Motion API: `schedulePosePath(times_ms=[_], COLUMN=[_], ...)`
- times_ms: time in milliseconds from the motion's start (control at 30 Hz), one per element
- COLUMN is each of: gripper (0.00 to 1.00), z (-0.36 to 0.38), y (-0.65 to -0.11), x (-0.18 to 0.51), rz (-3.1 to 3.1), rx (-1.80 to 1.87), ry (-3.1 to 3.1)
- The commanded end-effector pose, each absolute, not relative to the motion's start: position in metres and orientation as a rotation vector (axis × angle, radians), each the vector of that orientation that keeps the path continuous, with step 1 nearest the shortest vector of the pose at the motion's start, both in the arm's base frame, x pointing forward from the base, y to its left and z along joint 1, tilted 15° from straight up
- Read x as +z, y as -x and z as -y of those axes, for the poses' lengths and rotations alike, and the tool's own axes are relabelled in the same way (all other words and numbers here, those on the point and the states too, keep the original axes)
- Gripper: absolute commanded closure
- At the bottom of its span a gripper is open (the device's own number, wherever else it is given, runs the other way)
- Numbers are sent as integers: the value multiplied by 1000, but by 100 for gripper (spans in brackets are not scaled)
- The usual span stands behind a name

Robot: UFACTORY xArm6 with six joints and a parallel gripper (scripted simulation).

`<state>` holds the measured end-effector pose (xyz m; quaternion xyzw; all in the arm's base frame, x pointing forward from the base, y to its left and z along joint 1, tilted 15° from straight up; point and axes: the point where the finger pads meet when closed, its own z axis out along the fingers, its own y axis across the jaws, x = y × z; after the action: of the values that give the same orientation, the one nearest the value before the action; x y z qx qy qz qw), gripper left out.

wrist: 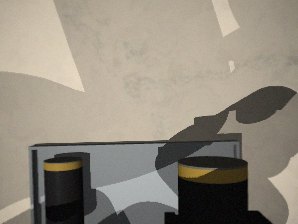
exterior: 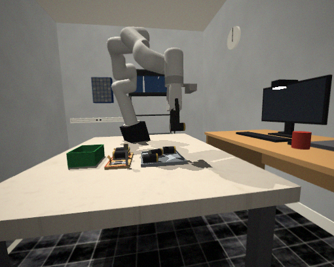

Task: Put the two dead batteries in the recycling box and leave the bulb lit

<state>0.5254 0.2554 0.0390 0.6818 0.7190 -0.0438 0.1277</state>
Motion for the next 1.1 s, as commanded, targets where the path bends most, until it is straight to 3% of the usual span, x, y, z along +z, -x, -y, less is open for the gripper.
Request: schedulePosePath(times_ms=[0,233,733,1067], gripper=[72,72,72,72], z=[-255,-230,-45,-21], y=[-527,-530,-552,-555], x=[42,48,96,102], rz=[-2091,-2091,-2091,-2091], rx=[-120,-120,-120,-120], ry=[-1983,-1983,-1983,-1983])
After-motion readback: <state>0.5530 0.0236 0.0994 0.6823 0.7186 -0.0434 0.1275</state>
